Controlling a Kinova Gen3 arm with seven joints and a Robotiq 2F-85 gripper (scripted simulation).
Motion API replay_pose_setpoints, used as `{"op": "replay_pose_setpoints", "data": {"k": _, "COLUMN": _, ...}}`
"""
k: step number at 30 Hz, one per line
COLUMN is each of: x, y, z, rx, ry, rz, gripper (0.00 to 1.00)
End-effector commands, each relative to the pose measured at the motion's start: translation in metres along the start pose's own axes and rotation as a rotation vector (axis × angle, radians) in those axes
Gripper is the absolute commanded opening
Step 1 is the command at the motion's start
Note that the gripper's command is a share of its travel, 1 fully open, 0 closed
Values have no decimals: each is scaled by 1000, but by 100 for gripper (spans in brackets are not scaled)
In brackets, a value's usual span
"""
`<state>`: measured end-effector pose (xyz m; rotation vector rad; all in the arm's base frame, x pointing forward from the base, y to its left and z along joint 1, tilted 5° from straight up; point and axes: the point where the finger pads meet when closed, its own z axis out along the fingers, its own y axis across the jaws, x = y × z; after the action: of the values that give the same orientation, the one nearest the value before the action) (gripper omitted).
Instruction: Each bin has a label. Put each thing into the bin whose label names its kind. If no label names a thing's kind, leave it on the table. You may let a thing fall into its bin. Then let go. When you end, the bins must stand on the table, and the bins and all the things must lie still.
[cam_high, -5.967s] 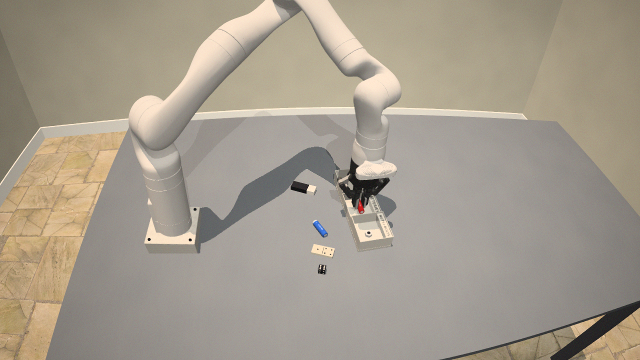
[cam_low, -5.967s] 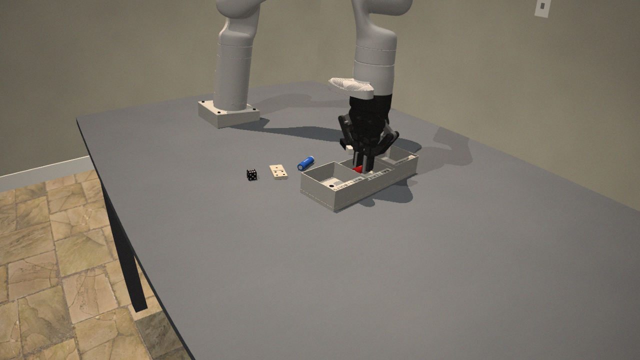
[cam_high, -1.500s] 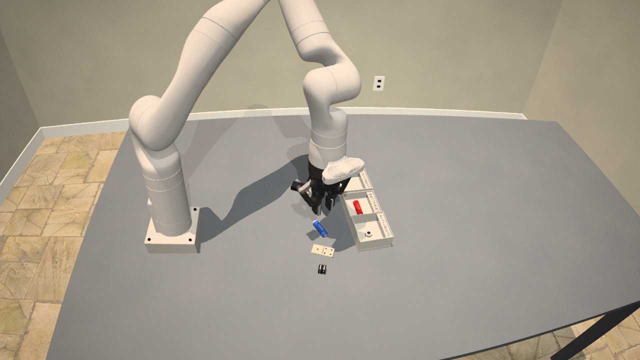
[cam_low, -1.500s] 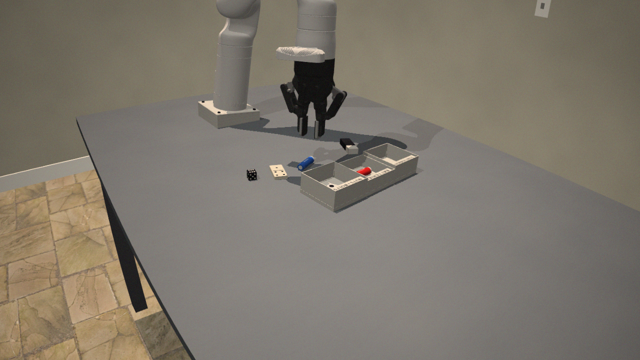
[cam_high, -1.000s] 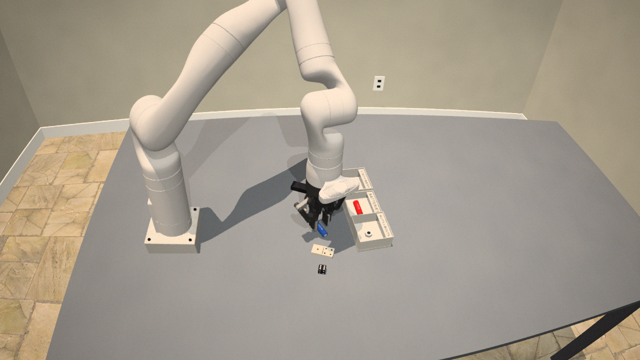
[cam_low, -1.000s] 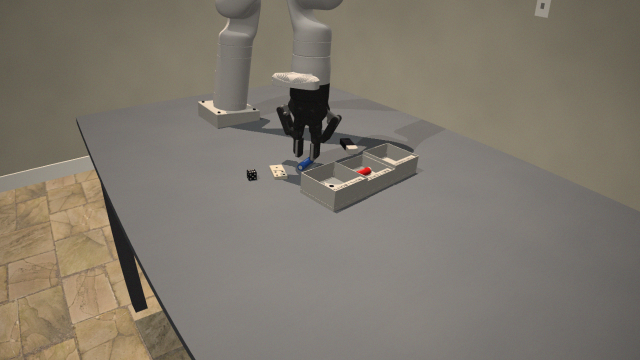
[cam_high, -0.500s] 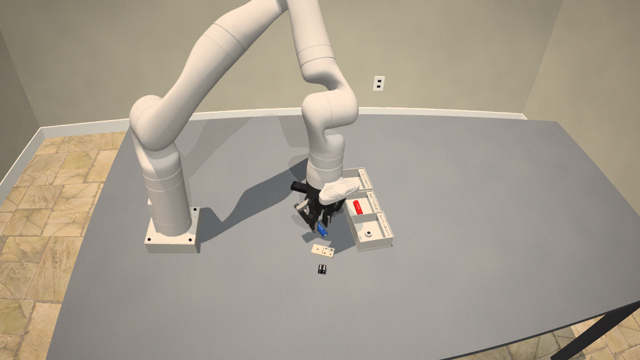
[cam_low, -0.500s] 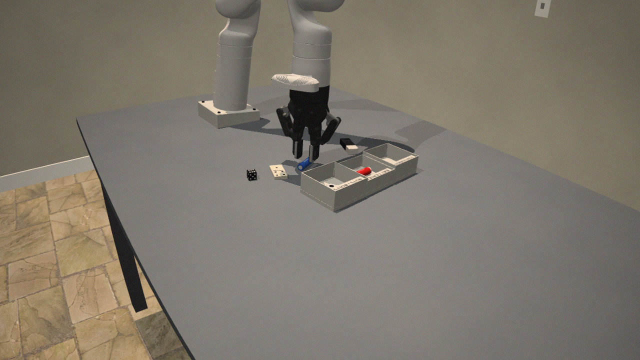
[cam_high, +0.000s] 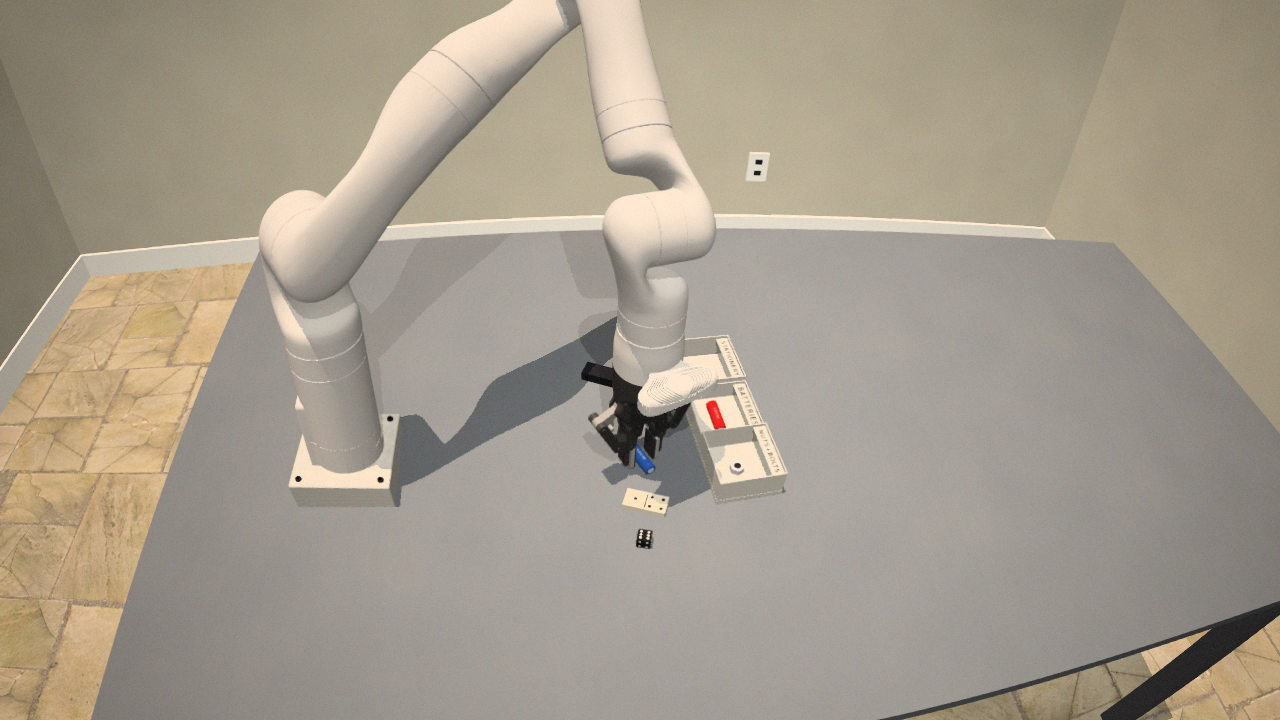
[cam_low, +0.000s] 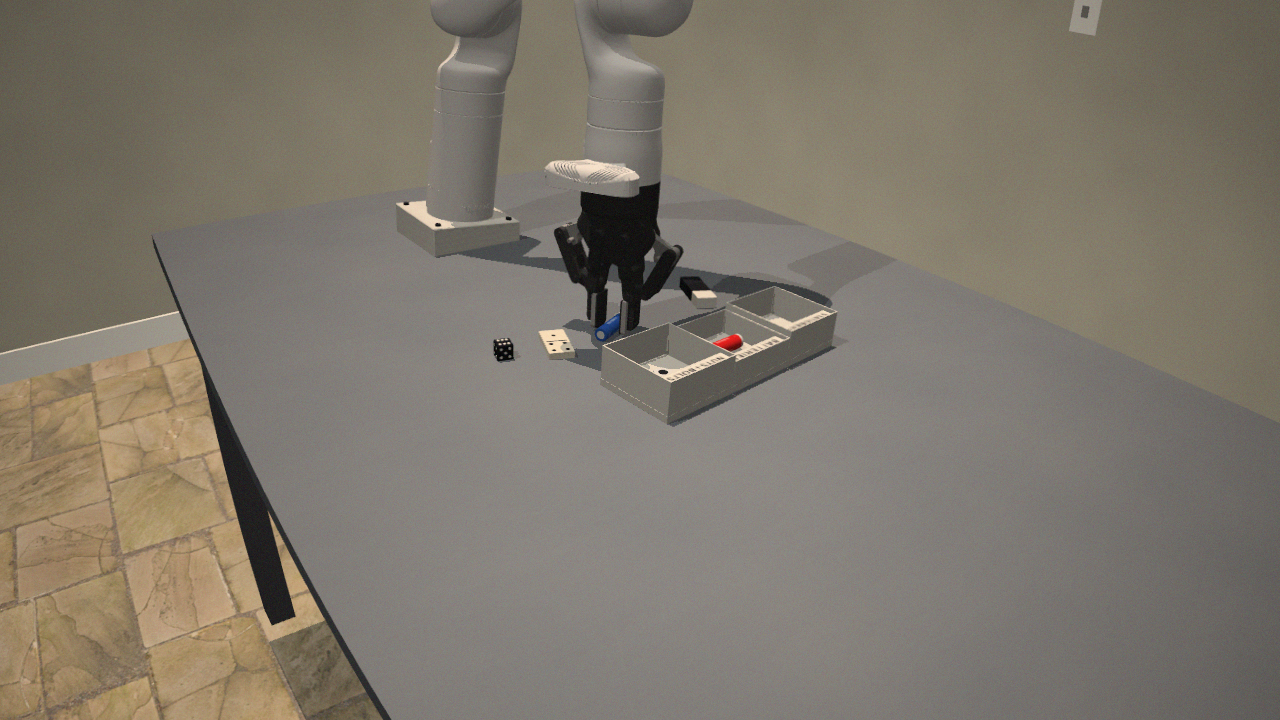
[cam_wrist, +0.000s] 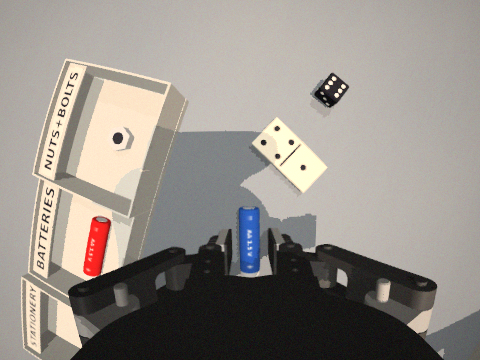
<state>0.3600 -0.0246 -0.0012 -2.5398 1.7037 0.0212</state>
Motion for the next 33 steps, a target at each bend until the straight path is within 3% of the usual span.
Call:
{"op": "replay_pose_setpoints", "data": {"k": 1, "x": 1, "y": 1, "z": 0, "rx": -1, "ry": 1, "rz": 2, "gripper": 29}}
{"op": "replay_pose_setpoints", "data": {"k": 9, "x": 1, "y": 0, "z": 0, "rx": -1, "ry": 1, "rz": 2, "gripper": 29}}
{"op": "replay_pose_setpoints", "data": {"k": 10, "x": 1, "y": 0, "z": 0, "rx": -1, "ry": 1, "rz": 2, "gripper": 9}}
{"op": "replay_pose_setpoints", "data": {"k": 33, "x": 1, "y": 0, "z": 0, "rx": -1, "ry": 1, "rz": 2, "gripper": 9}}
